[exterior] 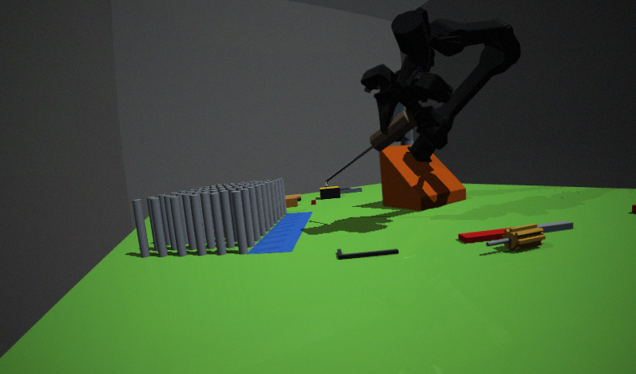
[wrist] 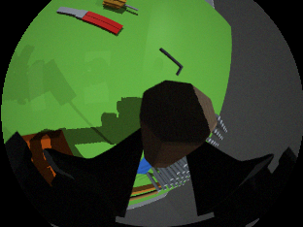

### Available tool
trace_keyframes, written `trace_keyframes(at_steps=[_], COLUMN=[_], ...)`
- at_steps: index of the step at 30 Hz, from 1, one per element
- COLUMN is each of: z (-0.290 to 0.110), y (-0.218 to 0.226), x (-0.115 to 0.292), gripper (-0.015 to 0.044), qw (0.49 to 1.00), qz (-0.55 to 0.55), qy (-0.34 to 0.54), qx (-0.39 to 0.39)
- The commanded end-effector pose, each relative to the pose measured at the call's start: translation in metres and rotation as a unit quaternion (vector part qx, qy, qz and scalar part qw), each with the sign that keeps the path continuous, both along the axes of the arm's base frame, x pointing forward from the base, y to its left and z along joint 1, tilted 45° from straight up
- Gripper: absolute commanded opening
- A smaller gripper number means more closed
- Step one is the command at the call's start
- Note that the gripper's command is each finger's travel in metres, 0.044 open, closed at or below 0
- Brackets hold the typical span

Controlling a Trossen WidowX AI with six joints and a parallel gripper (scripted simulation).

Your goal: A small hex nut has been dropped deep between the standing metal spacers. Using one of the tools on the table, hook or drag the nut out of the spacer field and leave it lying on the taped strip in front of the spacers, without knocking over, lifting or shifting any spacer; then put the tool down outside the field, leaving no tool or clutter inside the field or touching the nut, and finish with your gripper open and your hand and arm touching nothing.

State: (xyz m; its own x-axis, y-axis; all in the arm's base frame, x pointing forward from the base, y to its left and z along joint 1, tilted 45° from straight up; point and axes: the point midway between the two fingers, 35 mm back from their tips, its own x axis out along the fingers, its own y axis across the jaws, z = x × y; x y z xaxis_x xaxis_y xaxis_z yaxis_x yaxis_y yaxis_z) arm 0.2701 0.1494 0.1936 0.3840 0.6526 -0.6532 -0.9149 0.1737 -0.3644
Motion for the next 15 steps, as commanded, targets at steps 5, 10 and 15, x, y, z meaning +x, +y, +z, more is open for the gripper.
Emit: trace_keyframes(at_steps=[5,10,15], z=[-0.011,-0.017,-0.023], y=[-0.011,-0.017,-0.023], x=[0.009,0.013,0.017], gripper=[0.0000,0.0000,0.0000], qw=[0.991,0.978,0.958], qz=[0.072,0.120,0.170], qy=[-0.078,-0.121,-0.161], qx=[-0.078,-0.124,-0.168])
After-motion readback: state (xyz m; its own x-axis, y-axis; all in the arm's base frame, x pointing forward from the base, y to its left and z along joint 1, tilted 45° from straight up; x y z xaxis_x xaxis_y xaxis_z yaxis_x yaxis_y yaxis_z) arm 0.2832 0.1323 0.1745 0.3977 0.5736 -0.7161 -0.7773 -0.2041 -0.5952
